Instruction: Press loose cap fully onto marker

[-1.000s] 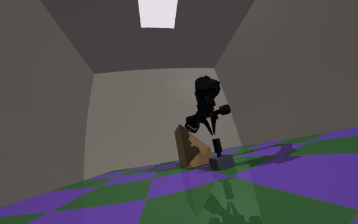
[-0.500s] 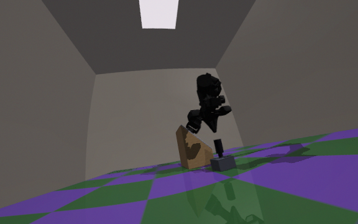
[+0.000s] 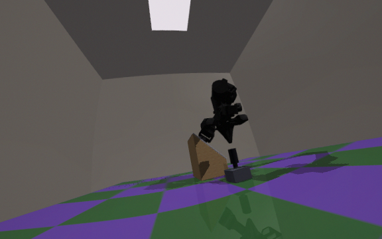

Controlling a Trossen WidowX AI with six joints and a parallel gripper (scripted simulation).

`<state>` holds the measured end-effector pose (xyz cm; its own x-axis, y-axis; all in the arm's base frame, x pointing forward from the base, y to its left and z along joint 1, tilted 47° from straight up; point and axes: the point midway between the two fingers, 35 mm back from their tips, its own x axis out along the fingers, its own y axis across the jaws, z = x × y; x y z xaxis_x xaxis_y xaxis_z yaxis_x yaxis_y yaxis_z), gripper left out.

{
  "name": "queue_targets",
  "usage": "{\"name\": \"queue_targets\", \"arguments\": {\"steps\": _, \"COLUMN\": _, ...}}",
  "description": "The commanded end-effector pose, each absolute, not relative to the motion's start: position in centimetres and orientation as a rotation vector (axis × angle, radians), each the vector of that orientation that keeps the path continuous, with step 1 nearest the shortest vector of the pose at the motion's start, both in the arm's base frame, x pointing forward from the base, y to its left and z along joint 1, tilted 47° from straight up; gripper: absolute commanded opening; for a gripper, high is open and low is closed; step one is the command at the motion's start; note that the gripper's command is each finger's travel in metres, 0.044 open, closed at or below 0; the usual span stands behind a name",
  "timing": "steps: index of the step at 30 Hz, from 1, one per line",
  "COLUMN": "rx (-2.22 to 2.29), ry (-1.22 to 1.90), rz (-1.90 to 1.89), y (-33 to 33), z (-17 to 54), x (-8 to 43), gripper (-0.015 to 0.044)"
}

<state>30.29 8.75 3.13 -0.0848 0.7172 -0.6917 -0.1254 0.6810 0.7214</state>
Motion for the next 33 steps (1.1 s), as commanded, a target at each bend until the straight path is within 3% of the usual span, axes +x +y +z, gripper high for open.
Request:
{"name": "queue_targets", "arguments": {"steps": 1, "rx": 0.519, "ry": 1.515, "rz": 0.755, "y": 9.4, "z": 2.5, "x": 29.9, "gripper": 0.0}}
{"name": "queue_targets", "arguments": {"steps": 24, "rx": 0.52, "ry": 1.515, "rz": 0.756, "y": 11.0, "z": 1.0, "x": 29.7, "gripper": 0.0}}
{"name": "queue_targets", "arguments": {"steps": 33, "rx": 0.512, "ry": 1.498, "rz": 0.745, "y": 8.6, "z": 3.0, "x": 30.7, "gripper": 0.0}}
